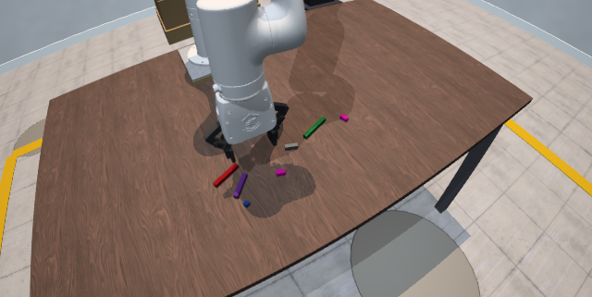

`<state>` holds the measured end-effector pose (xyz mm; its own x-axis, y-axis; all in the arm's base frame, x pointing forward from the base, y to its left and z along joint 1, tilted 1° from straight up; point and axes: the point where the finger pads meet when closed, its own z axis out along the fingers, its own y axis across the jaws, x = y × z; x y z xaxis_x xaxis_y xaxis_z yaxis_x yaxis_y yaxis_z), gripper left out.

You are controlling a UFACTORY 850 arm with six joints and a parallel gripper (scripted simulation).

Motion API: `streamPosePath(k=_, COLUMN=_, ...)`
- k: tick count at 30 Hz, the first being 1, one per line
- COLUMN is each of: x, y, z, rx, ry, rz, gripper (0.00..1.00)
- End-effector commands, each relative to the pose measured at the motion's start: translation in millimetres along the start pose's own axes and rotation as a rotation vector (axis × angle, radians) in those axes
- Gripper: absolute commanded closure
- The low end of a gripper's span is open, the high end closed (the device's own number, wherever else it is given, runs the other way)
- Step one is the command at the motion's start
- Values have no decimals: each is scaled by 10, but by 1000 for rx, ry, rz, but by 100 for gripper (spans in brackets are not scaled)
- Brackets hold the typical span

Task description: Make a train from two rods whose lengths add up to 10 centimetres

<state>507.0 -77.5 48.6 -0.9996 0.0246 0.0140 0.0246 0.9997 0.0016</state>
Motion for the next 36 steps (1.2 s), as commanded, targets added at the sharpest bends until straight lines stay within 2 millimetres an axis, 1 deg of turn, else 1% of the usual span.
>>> streamPosePath(k=1, x=-9, y=-1, z=-7, rx=0, ry=-2, rz=0, gripper=0)
streamPosePath(k=30, x=-9, y=-1, z=-7, rx=0, ry=-2, rz=0, gripper=0)
streamPosePath(k=31, x=-11, y=17, z=-7, rx=0, ry=-2, rz=0, gripper=0)
streamPosePath(k=32, x=-24, y=119, z=-8, rx=0, ry=-2, rz=-1, gripper=0)
streamPosePath(k=33, x=-43, y=331, z=-9, rx=0, ry=-2, rz=-4, gripper=0)
streamPosePath(k=34, x=-51, y=449, z=-9, rx=0, ry=-2, rz=-5, gripper=0)
streamPosePath(k=36, x=-56, y=598, z=-9, rx=-1, ry=-2, rz=-6, gripper=0)
